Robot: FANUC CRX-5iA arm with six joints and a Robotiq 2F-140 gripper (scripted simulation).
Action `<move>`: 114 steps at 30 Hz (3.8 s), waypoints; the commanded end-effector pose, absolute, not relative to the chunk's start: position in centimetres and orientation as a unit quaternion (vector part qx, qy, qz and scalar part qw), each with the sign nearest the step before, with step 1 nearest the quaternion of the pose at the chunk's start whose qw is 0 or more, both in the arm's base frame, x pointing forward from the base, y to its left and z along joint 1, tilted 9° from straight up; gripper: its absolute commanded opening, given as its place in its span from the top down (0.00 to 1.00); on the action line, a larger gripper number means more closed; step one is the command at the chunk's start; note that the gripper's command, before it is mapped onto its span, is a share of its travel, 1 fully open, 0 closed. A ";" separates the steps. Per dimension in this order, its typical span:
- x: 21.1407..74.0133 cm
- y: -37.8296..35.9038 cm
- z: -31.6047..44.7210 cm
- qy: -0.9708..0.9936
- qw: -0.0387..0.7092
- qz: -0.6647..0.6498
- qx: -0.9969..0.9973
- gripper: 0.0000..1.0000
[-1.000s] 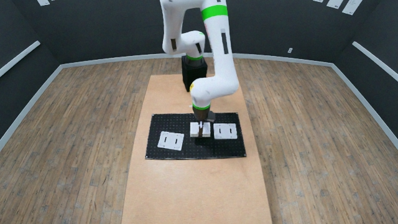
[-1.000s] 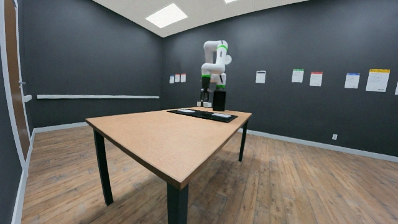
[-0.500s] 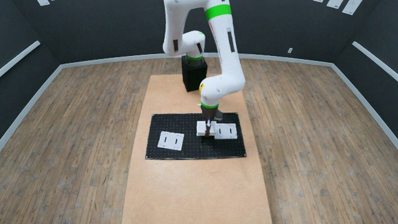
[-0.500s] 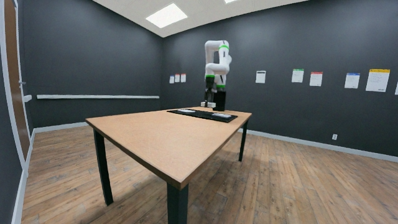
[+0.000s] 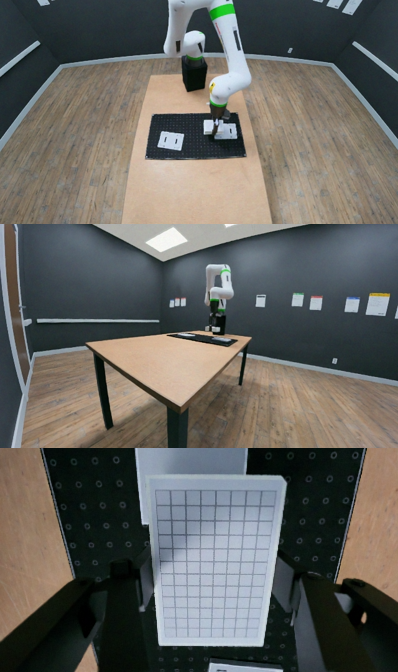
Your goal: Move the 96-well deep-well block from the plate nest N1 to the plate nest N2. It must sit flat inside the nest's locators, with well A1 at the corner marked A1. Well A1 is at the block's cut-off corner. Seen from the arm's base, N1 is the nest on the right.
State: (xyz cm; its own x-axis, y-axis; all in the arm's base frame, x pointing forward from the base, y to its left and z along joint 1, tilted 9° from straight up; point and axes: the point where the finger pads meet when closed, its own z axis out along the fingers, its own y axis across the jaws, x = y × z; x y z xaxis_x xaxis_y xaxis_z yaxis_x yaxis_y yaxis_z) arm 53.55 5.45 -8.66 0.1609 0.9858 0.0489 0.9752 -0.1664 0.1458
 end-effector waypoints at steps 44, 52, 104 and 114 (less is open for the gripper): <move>53.3 15.5 -8.4 0.644 0.041 0.066 0.761 0.90; 53.3 15.4 -8.4 0.644 0.041 0.066 0.761 0.90; 54.2 15.5 -13.8 0.644 0.040 0.066 0.761 0.90; 54.2 15.5 -14.1 0.644 0.040 0.067 0.761 0.90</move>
State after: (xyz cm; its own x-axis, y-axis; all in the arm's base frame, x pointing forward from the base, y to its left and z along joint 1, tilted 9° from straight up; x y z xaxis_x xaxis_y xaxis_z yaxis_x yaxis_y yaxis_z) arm 54.13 15.52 -14.13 0.1613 0.9857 0.0484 0.9751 -0.1667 0.1461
